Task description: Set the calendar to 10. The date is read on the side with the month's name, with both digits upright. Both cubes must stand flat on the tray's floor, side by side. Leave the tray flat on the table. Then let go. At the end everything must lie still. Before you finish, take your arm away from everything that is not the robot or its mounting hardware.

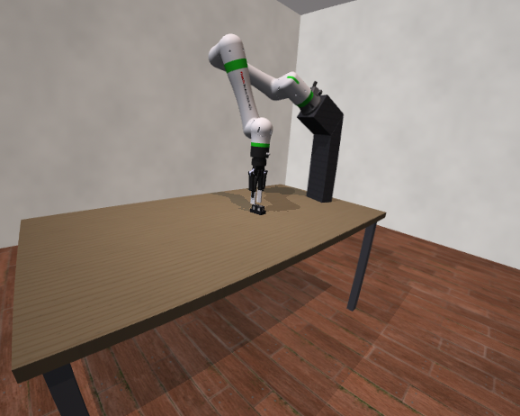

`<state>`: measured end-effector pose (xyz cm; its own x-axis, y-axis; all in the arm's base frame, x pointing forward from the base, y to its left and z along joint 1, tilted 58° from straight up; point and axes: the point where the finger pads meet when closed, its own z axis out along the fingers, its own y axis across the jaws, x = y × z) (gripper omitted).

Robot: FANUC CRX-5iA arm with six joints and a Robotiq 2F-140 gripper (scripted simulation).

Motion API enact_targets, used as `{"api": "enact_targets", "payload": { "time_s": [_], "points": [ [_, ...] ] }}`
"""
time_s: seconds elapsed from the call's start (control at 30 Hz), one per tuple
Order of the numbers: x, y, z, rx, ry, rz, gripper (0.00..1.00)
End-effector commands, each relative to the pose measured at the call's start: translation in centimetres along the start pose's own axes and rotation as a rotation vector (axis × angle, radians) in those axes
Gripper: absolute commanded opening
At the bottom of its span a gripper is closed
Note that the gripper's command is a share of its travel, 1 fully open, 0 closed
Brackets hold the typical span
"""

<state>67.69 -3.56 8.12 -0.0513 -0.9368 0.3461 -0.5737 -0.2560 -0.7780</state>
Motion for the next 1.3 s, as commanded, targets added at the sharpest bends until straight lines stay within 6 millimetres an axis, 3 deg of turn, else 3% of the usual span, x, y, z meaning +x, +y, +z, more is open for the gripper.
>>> {"api": "enact_targets", "payload": {
  "time_s": [0.0, 1.27],
  "points": [
    [-0.01, 0.00, -0.01, 0.000, 0.000, 0.000, 0.28],
    [-0.01, 0.00, 0.72, 0.000, 0.000, 0.000, 0.28]
  ]
}}
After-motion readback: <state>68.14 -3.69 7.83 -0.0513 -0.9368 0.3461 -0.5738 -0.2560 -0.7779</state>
